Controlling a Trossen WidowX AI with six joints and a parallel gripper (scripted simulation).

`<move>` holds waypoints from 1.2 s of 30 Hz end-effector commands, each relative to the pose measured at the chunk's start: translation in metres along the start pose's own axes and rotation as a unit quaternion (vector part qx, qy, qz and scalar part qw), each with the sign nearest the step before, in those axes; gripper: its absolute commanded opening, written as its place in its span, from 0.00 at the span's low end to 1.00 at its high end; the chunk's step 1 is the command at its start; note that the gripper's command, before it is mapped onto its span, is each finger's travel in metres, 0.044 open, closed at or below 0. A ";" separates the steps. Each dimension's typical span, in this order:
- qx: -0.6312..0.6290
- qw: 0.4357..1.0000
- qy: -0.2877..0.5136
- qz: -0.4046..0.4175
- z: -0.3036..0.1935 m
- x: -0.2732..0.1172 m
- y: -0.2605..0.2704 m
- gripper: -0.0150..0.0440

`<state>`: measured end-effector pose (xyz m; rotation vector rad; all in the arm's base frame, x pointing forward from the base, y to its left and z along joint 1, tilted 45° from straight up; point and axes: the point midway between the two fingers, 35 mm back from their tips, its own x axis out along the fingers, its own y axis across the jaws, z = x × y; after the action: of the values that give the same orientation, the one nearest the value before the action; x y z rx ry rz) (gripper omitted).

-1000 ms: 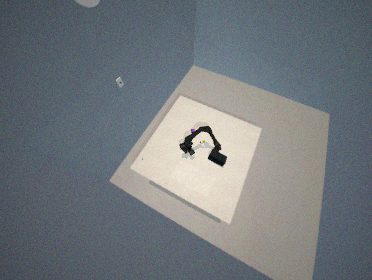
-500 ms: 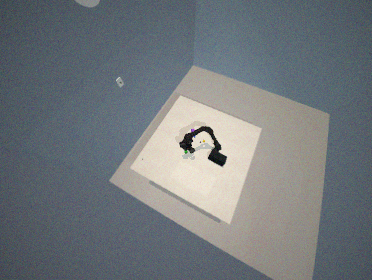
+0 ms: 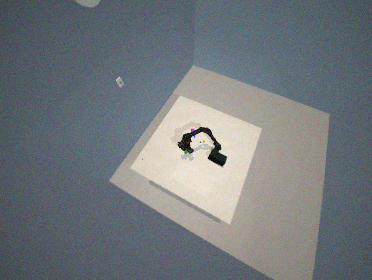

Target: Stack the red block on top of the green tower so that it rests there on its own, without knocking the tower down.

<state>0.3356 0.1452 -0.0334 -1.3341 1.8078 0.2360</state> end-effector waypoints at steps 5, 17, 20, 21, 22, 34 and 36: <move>0.001 1.000 0.002 0.003 0.017 0.001 -0.001 0.25; 0.001 1.000 0.002 0.003 0.017 0.031 -0.001 0.25; 0.001 1.000 0.002 0.003 0.017 0.035 -0.002 0.25; 0.001 1.000 0.002 0.003 0.017 0.038 -0.002 0.25; 0.001 1.000 0.002 0.003 0.017 0.041 -0.002 0.25; 0.001 1.000 0.002 0.003 0.016 0.061 -0.001 0.25; 0.001 1.000 0.002 0.003 0.016 0.061 -0.001 0.25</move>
<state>0.3410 0.1134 -0.0862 -1.3219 1.8169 0.2347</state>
